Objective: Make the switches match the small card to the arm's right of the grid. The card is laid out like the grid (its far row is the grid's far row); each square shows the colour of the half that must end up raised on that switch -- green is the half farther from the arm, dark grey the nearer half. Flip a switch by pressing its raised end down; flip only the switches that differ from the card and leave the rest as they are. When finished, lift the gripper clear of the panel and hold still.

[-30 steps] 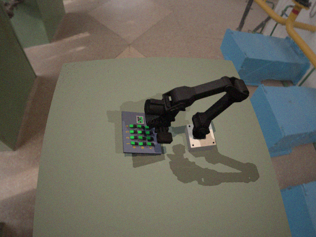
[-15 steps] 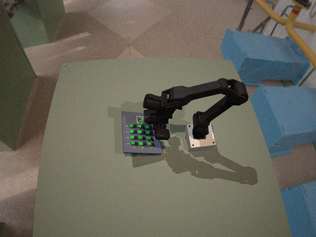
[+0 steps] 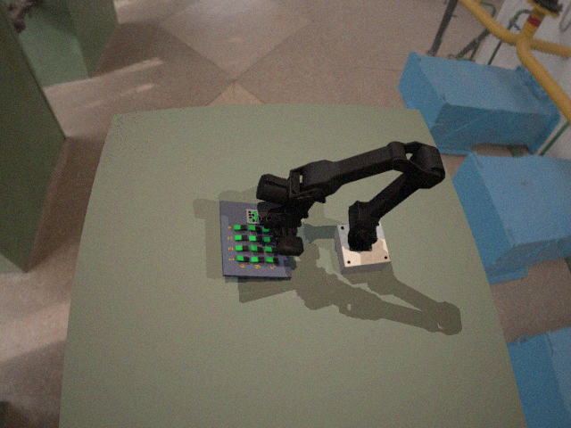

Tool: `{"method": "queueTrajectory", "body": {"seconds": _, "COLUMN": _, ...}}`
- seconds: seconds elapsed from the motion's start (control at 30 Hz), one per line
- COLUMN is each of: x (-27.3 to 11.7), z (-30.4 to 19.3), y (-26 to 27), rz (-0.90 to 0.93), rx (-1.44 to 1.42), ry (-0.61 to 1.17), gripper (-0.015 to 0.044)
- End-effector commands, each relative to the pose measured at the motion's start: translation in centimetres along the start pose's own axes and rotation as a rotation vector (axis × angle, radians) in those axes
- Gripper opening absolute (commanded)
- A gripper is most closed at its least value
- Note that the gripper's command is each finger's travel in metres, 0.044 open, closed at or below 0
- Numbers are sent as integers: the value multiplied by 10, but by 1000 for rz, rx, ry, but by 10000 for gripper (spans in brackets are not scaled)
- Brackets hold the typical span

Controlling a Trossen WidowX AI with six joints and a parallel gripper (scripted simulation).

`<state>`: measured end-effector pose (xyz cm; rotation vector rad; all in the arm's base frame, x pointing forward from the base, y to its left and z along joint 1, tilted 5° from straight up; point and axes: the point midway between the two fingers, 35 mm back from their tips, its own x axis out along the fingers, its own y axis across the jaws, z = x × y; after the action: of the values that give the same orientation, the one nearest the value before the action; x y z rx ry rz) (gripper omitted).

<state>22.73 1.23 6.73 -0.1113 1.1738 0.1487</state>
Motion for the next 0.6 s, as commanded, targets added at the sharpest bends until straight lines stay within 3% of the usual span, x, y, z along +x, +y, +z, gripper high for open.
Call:
{"method": "queueTrajectory", "body": {"seconds": 0.0, "x": 7, "z": -1, "y": 1, "rz": 3, "rx": -3, "ry": 5, "gripper": 0}}
{"method": "queueTrajectory", "body": {"seconds": 0.57, "x": 11, "z": -1, "y": 1, "rz": 3, "rx": -3, "ry": 5, "gripper": 0}}
